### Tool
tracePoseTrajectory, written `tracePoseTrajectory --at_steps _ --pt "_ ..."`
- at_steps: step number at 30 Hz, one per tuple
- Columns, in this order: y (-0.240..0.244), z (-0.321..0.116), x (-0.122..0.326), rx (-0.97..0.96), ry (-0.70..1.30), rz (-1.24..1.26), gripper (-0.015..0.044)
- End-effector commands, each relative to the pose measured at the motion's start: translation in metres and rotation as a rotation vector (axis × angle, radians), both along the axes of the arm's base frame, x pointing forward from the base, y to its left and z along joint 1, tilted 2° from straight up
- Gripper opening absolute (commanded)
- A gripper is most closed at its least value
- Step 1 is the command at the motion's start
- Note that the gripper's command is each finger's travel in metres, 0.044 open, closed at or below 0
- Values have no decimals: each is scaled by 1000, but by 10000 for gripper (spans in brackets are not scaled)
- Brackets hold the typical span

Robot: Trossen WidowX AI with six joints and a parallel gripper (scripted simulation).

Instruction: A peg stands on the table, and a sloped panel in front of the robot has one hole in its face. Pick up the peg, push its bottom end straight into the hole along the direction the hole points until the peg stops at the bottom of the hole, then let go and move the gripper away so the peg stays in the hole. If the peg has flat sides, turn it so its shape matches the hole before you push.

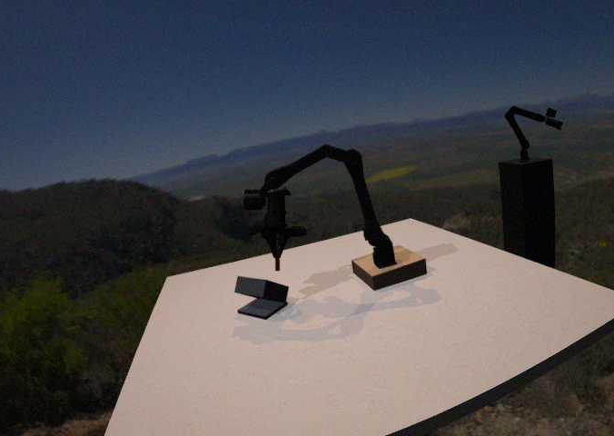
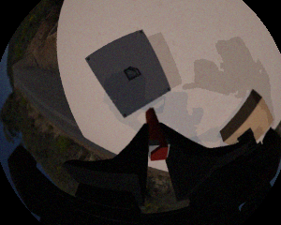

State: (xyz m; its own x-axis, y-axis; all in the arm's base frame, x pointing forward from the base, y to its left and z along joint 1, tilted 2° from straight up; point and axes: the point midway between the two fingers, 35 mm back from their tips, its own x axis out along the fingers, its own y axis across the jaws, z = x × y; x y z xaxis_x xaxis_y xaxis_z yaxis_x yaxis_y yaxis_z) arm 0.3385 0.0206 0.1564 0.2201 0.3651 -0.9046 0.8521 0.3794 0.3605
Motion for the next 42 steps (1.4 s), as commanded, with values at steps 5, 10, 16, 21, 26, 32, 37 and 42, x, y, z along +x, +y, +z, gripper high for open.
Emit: tracePoseTrajectory --at_steps 5,10,16,21,26,32,37,42 --pt "-5 3 2 38 17 -93 0" --pt "-9 5 2 60 31 -151 0" --pt "-14 6 3 85 48 -221 0" --pt "-18 8 4 107 63 -278 0" --pt "-22 9 4 130 77 -335 0" --pt "-27 11 5 157 95 -403 0" --pt "-31 12 5 180 110 -459 0" --pt "-35 13 5 204 125 -516 0"
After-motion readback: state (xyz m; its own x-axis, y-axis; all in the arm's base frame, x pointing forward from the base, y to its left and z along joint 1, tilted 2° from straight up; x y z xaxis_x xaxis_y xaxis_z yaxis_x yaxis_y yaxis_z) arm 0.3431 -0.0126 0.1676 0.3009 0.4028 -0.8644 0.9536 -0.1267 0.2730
